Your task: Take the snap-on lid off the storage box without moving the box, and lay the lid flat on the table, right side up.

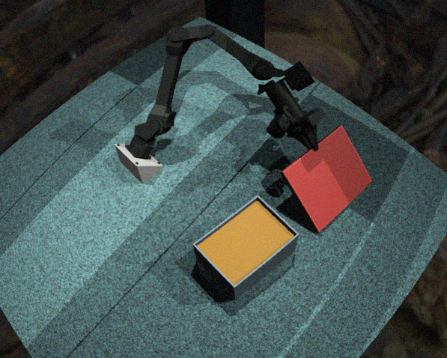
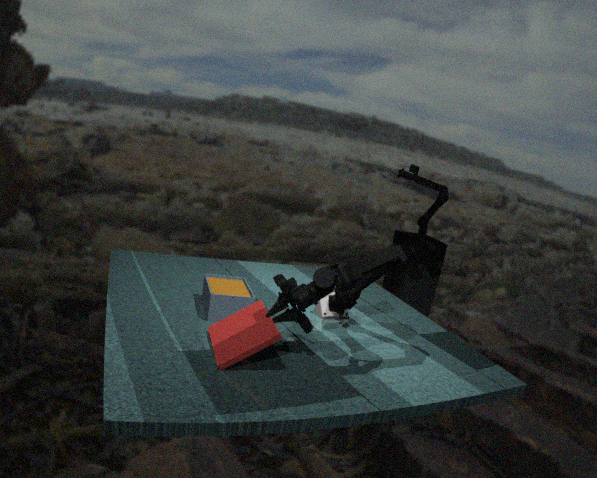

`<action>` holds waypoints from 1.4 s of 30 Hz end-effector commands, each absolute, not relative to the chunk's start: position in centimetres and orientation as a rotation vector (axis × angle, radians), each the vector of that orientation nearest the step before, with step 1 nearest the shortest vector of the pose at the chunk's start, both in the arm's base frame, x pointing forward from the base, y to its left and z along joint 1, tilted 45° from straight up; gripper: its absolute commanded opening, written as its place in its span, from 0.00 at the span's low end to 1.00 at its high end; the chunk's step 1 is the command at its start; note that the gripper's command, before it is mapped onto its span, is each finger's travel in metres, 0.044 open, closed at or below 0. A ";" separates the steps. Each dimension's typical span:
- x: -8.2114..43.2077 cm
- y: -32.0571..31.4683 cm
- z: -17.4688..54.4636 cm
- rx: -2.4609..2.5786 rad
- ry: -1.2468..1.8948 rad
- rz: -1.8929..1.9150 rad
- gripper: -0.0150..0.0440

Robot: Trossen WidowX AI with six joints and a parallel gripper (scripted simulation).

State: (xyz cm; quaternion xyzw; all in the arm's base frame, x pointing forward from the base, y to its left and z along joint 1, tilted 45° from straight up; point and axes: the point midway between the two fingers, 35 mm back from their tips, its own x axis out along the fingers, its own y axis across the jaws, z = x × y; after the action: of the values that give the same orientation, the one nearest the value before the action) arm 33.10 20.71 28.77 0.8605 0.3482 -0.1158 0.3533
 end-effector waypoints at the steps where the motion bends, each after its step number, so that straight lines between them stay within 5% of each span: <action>1: 32.8 21.6 27.4 2.205 0.938 -0.325 0.25; 42: 32.5 23.9 25.1 2.207 0.939 -0.324 0.25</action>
State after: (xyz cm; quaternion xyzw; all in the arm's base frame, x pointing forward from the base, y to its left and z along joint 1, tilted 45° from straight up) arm 32.69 23.32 26.44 0.8591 0.3531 -0.1138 0.3526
